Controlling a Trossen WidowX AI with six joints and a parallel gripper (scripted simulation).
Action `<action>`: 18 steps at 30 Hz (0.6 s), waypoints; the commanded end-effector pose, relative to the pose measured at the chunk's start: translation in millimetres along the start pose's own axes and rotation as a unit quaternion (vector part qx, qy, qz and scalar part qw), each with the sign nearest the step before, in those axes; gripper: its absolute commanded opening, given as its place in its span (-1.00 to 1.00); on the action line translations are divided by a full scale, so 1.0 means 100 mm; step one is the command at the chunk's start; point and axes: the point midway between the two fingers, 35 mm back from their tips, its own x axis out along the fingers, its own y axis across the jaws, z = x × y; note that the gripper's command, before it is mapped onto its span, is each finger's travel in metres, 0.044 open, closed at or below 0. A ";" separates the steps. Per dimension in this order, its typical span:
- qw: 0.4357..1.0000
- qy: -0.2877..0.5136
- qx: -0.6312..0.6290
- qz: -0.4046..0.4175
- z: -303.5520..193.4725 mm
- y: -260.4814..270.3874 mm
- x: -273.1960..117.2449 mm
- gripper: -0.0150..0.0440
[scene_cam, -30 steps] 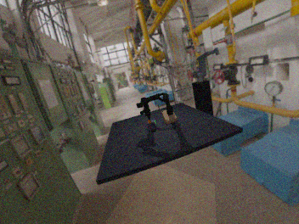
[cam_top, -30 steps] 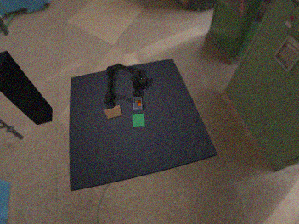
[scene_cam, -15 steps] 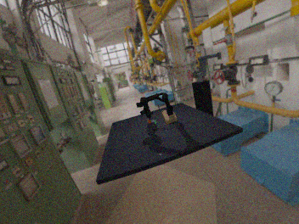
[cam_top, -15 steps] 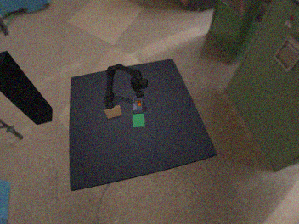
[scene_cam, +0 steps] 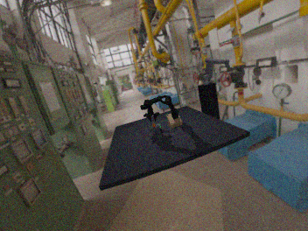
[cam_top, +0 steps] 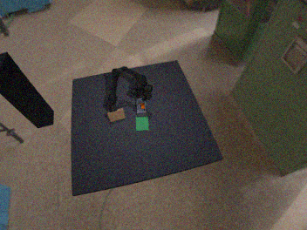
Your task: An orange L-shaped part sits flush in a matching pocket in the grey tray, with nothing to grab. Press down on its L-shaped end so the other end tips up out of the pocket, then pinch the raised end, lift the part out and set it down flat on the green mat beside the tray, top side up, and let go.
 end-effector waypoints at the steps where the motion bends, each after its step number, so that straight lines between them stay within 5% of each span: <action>1: 0.969 0.005 -0.246 0.000 -0.27 -0.18 -0.02 0.46; 18: 0.969 0.005 -0.246 0.000 -0.26 -0.18 0.19 0.46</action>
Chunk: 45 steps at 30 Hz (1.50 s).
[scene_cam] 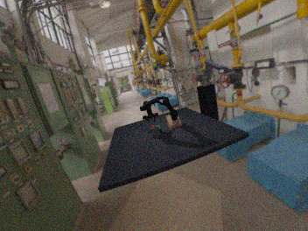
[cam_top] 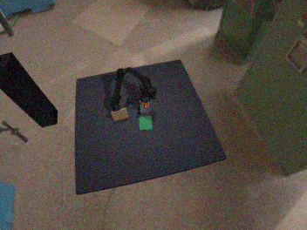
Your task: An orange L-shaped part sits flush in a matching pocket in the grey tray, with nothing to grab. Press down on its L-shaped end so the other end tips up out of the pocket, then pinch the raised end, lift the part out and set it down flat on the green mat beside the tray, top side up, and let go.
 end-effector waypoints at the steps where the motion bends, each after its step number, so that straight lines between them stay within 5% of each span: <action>1: 1.000 -0.002 -0.001 0.003 0.00 0.01 0.18 0.46; 38: 1.000 -0.004 -0.001 0.003 0.01 0.02 0.71 0.46; 45: 1.000 -0.001 -0.004 0.004 0.01 0.02 0.68 -0.10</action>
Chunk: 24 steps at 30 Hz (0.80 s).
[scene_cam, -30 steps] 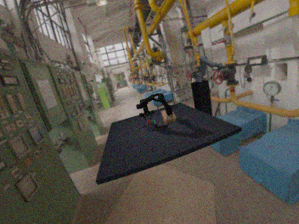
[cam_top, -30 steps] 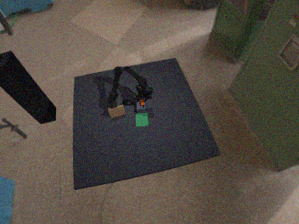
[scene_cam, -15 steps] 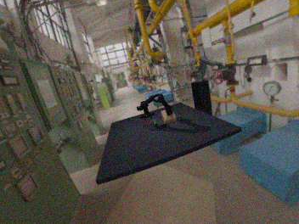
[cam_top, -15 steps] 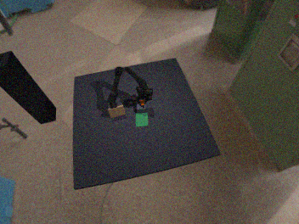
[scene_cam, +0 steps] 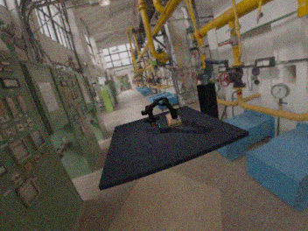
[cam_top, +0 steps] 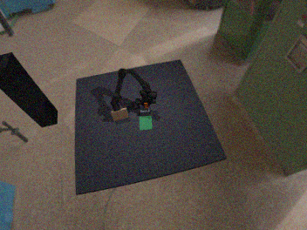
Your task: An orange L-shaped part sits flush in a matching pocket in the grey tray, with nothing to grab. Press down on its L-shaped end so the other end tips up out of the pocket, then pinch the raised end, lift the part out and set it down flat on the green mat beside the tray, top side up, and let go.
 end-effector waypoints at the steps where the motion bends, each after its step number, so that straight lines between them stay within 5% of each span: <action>1: 1.000 0.000 0.000 0.000 0.00 0.00 -0.01 -0.12; 8: 1.000 0.000 0.000 0.000 0.00 0.00 -0.01 -0.28; 11: 1.000 0.000 0.000 0.000 0.00 0.00 -0.01 -0.49; 24: 1.000 -0.001 0.001 -0.001 0.00 0.00 -0.10 -0.49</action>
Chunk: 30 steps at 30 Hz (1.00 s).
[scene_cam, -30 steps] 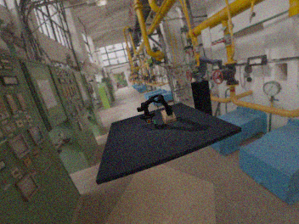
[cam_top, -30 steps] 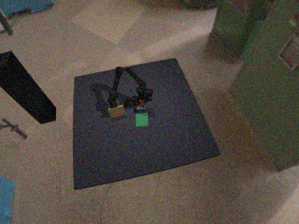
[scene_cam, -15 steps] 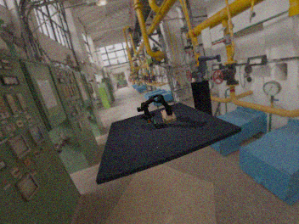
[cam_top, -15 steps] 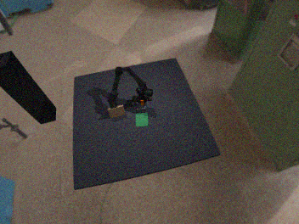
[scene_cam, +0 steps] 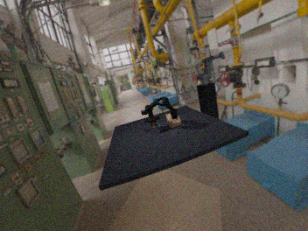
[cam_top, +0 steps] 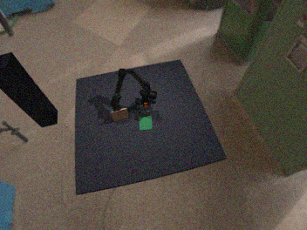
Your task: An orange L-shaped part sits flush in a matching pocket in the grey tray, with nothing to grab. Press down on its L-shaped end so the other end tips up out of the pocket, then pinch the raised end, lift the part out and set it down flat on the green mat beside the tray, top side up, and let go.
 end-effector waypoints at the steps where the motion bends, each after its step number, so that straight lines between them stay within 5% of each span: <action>1: 1.000 0.001 -0.001 -0.004 0.00 -0.02 -0.08 -0.49; 30: 1.000 0.000 0.000 -0.004 -0.01 -0.01 -0.53 -0.49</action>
